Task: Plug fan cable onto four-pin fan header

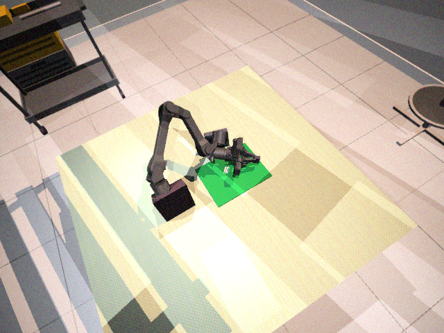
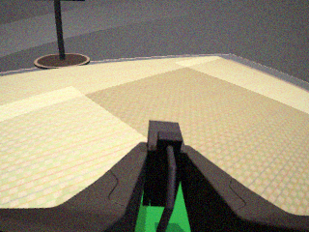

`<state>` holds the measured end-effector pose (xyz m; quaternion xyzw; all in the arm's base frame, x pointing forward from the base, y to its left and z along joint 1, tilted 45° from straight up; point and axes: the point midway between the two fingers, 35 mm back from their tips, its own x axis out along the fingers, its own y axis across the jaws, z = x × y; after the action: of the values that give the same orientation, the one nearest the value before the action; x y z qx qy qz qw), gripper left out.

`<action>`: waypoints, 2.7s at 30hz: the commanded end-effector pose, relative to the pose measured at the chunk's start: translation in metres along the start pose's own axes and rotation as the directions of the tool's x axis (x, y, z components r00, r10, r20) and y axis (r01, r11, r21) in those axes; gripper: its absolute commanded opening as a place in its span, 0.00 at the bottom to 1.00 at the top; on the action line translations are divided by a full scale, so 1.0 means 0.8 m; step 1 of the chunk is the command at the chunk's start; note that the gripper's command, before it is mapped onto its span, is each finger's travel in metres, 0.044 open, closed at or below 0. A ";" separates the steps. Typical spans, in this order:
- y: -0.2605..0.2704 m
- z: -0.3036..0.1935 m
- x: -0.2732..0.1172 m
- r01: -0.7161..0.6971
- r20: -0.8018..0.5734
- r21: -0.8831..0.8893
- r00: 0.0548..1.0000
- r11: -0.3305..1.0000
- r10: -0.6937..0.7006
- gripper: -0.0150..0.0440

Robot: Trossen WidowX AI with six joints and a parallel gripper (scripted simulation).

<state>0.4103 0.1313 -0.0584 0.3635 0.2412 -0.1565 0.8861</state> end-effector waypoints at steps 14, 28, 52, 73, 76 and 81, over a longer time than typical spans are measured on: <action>0.000 -0.019 0.004 0.001 0.007 0.006 1.000 1.000 -0.001 0.25; 0.000 -0.035 0.007 0.001 0.007 0.006 1.000 1.000 -0.001 0.25; 0.000 -0.046 0.008 0.002 -0.002 0.000 1.000 1.000 -0.002 0.25; 0.000 -0.046 0.008 0.002 -0.002 0.000 1.000 1.000 -0.002 0.25; 0.000 -0.046 0.008 0.002 -0.002 0.000 1.000 1.000 -0.002 0.25; 0.000 -0.046 0.008 0.002 -0.002 0.000 1.000 1.000 -0.002 0.25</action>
<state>0.4043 0.1567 -0.0849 0.3636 0.2418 -0.1573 0.8858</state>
